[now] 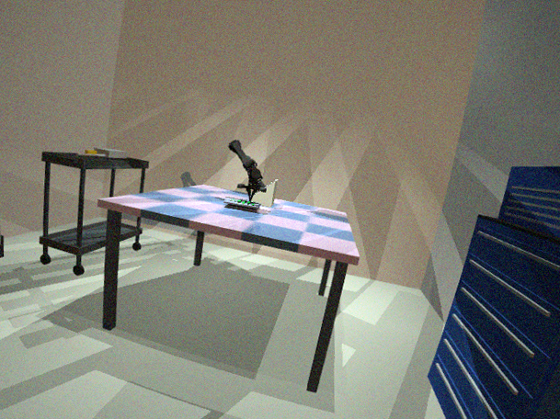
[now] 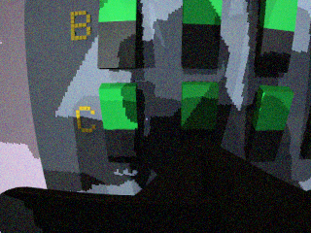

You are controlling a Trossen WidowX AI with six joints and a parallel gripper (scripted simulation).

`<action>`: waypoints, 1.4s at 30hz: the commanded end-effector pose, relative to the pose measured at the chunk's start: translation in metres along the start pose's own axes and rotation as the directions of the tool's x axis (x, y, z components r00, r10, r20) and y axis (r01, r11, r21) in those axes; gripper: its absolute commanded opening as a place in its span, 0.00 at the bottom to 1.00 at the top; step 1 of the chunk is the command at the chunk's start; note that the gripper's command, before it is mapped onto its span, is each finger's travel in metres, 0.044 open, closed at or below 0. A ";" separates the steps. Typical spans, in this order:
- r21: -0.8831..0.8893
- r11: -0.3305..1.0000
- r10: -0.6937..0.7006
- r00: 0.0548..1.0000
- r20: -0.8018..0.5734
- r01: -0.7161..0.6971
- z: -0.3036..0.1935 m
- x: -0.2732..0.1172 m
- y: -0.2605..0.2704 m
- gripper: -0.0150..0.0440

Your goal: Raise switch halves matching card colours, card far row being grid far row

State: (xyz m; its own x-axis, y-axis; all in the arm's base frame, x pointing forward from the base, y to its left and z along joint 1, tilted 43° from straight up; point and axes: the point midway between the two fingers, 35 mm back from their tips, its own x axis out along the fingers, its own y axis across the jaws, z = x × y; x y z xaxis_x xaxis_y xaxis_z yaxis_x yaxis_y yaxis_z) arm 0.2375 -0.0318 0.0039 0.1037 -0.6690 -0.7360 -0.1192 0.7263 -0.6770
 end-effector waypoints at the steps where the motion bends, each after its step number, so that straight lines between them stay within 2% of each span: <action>1: -0.003 1.000 -0.004 1.000 0.001 0.004 0.000 0.001 0.000 0.25; 6: 0.000 1.000 0.002 1.000 -0.003 -0.002 0.001 -0.007 0.001 0.25; 10: -0.003 1.000 0.001 1.000 -0.022 -0.001 0.003 -0.055 0.001 0.25; 12: -0.003 1.000 -0.001 1.000 -0.026 0.001 0.003 -0.064 0.000 0.25; 15: -0.003 1.000 -0.001 1.000 -0.025 0.001 0.004 -0.064 -0.002 0.25; 21: -0.002 1.000 -0.004 1.000 -0.025 0.004 0.021 -0.064 -0.060 0.25; 25: -0.002 1.000 -0.004 1.000 -0.027 0.004 0.022 -0.061 -0.060 0.25; 29: -0.002 1.000 -0.006 0.999 -0.050 0.006 0.021 -0.029 -0.061 0.25; 42: -0.001 1.000 -0.007 0.999 -0.050 0.007 0.021 -0.015 -0.061 0.25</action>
State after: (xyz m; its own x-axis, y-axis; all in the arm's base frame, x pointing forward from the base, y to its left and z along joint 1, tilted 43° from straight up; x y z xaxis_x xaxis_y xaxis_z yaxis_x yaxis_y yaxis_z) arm 0.2652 -0.0600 0.0595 0.0578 -0.6773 -0.7335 -0.1144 0.7254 -0.6788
